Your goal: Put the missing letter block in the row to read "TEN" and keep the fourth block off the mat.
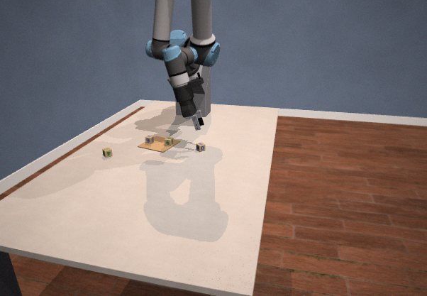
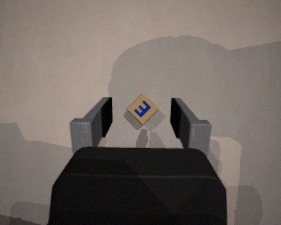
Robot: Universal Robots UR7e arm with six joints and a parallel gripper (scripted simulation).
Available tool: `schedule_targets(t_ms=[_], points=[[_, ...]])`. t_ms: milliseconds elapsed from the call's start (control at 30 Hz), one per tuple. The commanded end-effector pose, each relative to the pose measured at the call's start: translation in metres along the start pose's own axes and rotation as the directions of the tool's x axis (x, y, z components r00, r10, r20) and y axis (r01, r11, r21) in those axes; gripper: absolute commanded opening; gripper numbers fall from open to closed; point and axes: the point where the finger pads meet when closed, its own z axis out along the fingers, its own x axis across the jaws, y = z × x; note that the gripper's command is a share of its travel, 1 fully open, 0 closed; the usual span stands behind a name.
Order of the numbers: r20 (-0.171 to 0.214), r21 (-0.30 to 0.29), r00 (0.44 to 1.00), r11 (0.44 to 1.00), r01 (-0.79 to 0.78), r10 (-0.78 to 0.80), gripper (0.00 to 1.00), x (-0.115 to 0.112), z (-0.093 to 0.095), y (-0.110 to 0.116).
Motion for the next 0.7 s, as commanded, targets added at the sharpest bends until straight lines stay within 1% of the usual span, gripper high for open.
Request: schedule_targets(t_ms=[0, 167, 333, 400, 533, 667], points=[[0.008, -0.003, 1.000, 1.000, 0.004, -0.004, 1.00, -0.001, 0.000, 0.006], [0.032, -0.007, 0.999, 1.000, 0.013, -0.013, 1.00, -0.005, -0.002, 0.025], [0.058, -0.008, 0.998, 1.000, 0.021, -0.020, 1.00, -0.010, -0.006, 0.050], [0.058, -0.008, 0.998, 1.000, 0.021, -0.020, 1.00, -0.010, -0.006, 0.050], [0.071, -0.004, 0.997, 1.000, 0.022, -0.022, 1.00, -0.015, -0.012, 0.072], [0.070, 0.002, 0.997, 1.000, 0.019, -0.019, 1.00, -0.019, -0.019, 0.093]])
